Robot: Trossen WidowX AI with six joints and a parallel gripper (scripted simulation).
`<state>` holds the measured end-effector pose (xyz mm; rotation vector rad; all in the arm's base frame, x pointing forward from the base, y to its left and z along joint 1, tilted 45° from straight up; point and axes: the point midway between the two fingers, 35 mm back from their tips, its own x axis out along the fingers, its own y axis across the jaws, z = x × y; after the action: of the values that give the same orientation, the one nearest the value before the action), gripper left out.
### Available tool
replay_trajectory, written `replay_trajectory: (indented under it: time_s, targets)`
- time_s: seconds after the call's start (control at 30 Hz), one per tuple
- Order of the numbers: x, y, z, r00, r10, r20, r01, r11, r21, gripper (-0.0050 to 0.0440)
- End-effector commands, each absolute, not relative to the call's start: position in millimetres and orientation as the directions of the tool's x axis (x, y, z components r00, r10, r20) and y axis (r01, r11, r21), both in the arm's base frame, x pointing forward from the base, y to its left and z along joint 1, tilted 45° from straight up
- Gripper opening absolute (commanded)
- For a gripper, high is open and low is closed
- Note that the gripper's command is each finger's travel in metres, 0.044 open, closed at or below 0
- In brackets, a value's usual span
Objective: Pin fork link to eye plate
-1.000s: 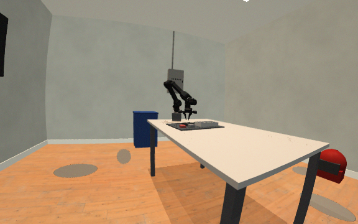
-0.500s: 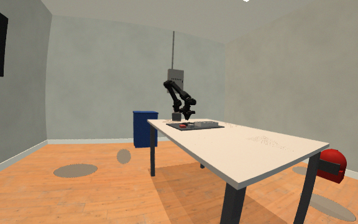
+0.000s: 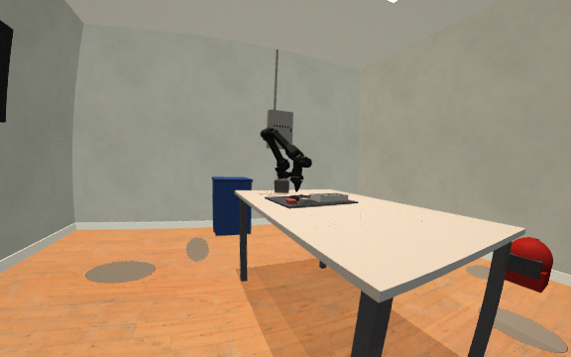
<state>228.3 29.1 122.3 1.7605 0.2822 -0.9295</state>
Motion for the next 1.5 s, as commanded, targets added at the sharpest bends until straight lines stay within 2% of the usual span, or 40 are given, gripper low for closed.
replay_trajectory:
  time_s: [0.0,1.47]
  targets:
    - [227,28,121,0.664,-0.244,-0.707,0.538,-0.500,0.679,0.0095]
    - [244,24,97,0.664,-0.244,-0.707,0.566,-0.454,0.688,0.0095]
